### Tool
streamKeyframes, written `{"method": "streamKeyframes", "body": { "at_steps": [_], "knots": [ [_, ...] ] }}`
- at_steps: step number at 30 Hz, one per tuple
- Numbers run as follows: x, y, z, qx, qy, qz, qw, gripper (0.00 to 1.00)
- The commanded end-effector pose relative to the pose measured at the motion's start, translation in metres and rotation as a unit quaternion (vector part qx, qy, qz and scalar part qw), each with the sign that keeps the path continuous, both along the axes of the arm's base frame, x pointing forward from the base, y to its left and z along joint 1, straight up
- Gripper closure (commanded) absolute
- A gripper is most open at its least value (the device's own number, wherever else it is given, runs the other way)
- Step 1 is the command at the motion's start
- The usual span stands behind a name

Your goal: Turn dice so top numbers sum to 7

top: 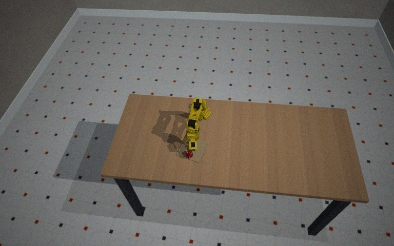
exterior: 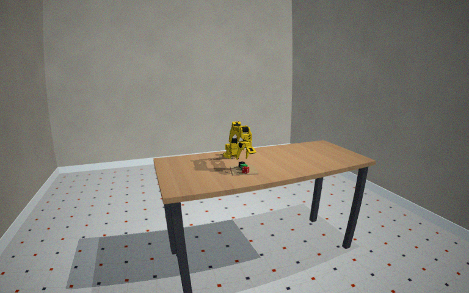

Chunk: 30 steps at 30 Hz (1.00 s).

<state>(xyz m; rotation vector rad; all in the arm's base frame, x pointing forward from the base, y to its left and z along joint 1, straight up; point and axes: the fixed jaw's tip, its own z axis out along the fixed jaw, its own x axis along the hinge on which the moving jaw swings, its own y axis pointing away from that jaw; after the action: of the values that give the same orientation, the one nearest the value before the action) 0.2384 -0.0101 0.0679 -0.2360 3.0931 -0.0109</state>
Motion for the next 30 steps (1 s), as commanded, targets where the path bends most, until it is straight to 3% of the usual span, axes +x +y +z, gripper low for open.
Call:
{"method": "streamKeyframes", "body": {
  "at_steps": [1, 23, 30],
  "knots": [
    [0.006, -0.003, 0.018, -0.002, -0.041, -0.011, 0.999, 0.64],
    [0.006, -0.003, 0.019, -0.002, -0.042, -0.012, 0.999, 0.64],
    [-0.009, 0.0, 0.034, -0.001, -0.058, -0.027, 0.998, 0.64]
  ]
}}
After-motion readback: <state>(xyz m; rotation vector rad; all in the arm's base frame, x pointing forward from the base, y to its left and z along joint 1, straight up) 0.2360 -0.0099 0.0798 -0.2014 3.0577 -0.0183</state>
